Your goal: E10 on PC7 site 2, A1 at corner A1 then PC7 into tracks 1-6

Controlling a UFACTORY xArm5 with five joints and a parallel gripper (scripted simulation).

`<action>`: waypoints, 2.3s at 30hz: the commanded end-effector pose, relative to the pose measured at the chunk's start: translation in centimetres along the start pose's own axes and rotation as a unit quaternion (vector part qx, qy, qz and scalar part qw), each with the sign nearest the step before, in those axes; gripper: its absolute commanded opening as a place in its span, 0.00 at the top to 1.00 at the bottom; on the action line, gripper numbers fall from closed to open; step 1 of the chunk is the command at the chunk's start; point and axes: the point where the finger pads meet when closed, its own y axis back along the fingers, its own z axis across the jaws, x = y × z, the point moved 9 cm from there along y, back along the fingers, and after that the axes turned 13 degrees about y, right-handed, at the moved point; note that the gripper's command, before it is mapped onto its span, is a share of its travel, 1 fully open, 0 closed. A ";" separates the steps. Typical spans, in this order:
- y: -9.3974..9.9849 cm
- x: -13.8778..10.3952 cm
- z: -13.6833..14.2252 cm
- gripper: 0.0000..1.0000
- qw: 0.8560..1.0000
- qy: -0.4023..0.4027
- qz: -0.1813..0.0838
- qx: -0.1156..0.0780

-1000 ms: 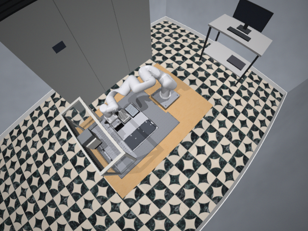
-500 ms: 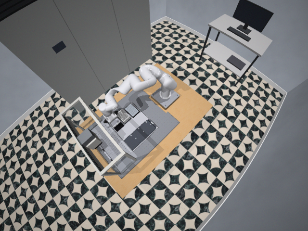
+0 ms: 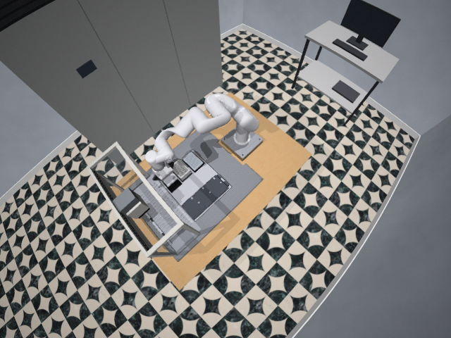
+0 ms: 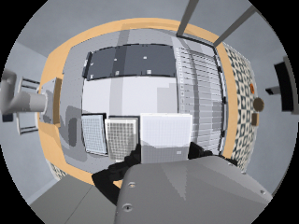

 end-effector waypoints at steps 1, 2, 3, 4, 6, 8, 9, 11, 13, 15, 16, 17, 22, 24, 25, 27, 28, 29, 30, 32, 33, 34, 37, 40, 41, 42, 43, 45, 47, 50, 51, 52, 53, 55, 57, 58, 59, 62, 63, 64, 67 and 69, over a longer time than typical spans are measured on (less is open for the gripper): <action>0.3 1.9 -0.2 1.00 1.000 0.002 -0.001 -0.003; 0.3 2.3 -0.2 1.00 1.000 0.002 -0.001 -0.003; 0.3 2.8 -0.3 1.00 1.000 0.002 -0.001 -0.003; 0.3 3.3 -0.4 1.00 1.000 0.002 -0.001 -0.003; 0.3 3.3 -0.4 1.00 1.000 0.002 -0.001 -0.003; 0.3 4.3 -0.5 1.00 1.000 0.002 -0.001 -0.003; 0.3 4.8 -0.6 1.00 1.000 0.002 -0.001 -0.003; 0.3 5.8 -0.7 1.00 1.000 0.002 -0.001 -0.003; 0.2 6.8 -0.9 1.00 1.000 0.002 -0.001 -0.003; 0.2 7.8 -1.0 1.00 1.000 0.002 -0.001 -0.003; 0.2 8.3 -1.1 1.00 1.000 0.002 -0.001 -0.003; 0.2 8.8 -1.2 1.00 1.000 0.002 -0.001 -0.003; 0.2 10.8 -1.5 1.00 1.000 0.002 -0.001 -0.003; 0.2 11.3 -1.5 1.00 1.000 0.002 -0.001 -0.003; 0.2 11.8 -1.6 1.00 1.000 0.002 -0.001 -0.003; 0.2 12.8 -1.8 1.00 1.000 0.002 -0.001 -0.003; 0.2 13.3 -1.8 1.00 1.000 0.002 -0.001 -0.003; 0.2 13.7 -1.9 1.00 1.000 0.002 -0.001 -0.003; 0.2 14.2 -2.0 1.00 1.000 0.002 -0.001 -0.003; 0.2 15.2 -2.1 1.00 1.000 0.002 -0.001 -0.003; 0.2 15.7 -2.2 1.00 1.000 0.002 -0.001 -0.004; 0.2 16.2 -2.3 1.00 1.000 0.002 -0.001 -0.004; 0.2 17.7 -2.5 1.00 1.000 0.002 -0.001 -0.004; 0.2 18.2 -2.6 1.00 1.000 0.002 -0.001 -0.004; 0.2 18.7 -2.6 1.00 1.000 0.002 -0.001 -0.004; 0.2 19.2 -2.7 1.00 1.000 0.002 -0.001 -0.004; 0.2 19.7 -2.8 1.00 1.000 0.002 -0.001 -0.004; 0.2 20.7 -2.9 1.00 1.000 0.002 -0.001 -0.004; 0.2 21.7 -3.1 1.00 1.000 0.002 -0.001 -0.004; 0.2 23.2 -3.3 1.00 1.000 0.002 -0.001 -0.004; 0.2 23.7 -3.4 1.00 1.000 0.002 -0.001 -0.004; 0.2 24.2 -3.4 1.00 1.000 0.002 -0.001 -0.004; 0.2 24.7 -3.5 1.00 1.000 0.002 -0.001 -0.004; 0.2 25.6 -3.7 1.00 1.000 0.002 -0.001 -0.004; 0.2 25.6 -3.7 1.00 1.000 0.002 -0.001 -0.004; 0.2 26.1 -3.7 1.00 1.000 0.002 -0.001 -0.004; 0.2 26.1 -3.7 1.00 1.000 0.002 -0.001 -0.004; 0.2 26.1 -3.7 1.00 1.000 0.002 -0.001 -0.004; 0.2 26.1 -3.7 1.00 1.000 0.002 -0.001 -0.004; 0.2 26.1 -3.7 1.00 1.000 0.002 -0.001 -0.004; 0.2 26.1 -3.7 1.00 1.000 0.002 -0.001 -0.004; 0.2 26.1 -3.7 1.00 1.000 0.002 -0.001 -0.004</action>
